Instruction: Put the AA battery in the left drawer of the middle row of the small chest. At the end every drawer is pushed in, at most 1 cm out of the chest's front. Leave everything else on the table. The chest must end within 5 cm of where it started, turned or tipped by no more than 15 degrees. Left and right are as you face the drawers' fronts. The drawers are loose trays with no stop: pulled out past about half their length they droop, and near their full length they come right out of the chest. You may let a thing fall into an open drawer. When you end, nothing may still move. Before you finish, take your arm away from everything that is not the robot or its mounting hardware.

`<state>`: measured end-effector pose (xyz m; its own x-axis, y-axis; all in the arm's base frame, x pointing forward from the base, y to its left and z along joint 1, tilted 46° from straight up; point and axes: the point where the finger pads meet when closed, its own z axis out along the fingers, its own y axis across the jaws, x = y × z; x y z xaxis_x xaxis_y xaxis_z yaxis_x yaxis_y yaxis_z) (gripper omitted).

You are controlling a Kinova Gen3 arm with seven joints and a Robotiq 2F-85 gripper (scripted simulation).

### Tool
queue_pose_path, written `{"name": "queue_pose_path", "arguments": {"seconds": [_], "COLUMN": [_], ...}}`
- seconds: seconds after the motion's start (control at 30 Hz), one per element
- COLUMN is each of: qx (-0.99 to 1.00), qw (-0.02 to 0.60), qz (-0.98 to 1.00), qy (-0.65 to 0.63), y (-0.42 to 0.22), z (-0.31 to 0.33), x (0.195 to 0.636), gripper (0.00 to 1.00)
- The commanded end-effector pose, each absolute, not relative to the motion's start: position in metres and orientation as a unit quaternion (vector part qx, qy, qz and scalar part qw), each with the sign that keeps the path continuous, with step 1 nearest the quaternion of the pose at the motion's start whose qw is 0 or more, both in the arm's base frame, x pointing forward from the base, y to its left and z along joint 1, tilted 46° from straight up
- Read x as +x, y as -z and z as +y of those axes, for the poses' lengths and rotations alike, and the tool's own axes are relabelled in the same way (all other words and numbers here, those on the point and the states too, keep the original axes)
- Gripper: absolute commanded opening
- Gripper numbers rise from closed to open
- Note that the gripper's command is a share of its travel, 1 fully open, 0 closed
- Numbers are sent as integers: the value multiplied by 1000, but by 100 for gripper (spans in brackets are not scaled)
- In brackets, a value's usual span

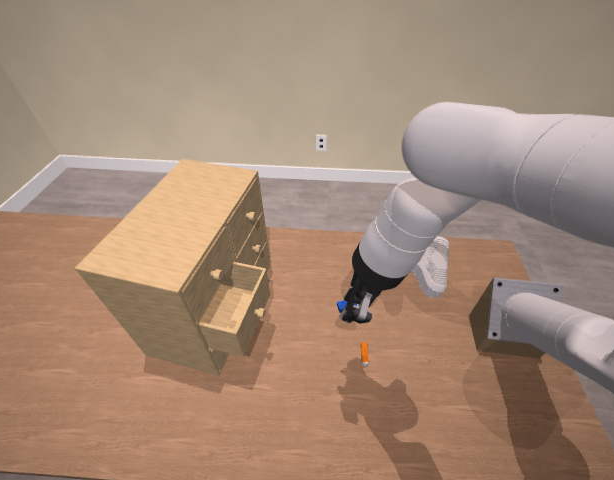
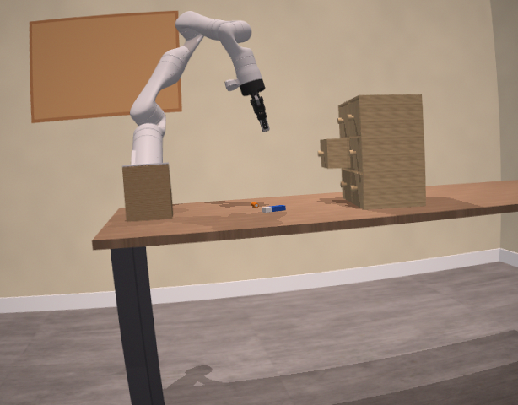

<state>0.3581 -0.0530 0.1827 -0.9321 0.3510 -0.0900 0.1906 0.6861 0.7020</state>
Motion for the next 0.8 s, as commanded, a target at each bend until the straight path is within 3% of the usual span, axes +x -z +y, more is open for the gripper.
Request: {"name": "queue_pose_path", "arguments": {"seconds": [0.0, 0.77], "qx": [145, 116], "qw": [94, 20], "qz": [912, 917], "qy": [-371, -382], "y": [-186, -202], "z": [-55, -67], "x": [356, 338], "gripper": [33, 33]}}
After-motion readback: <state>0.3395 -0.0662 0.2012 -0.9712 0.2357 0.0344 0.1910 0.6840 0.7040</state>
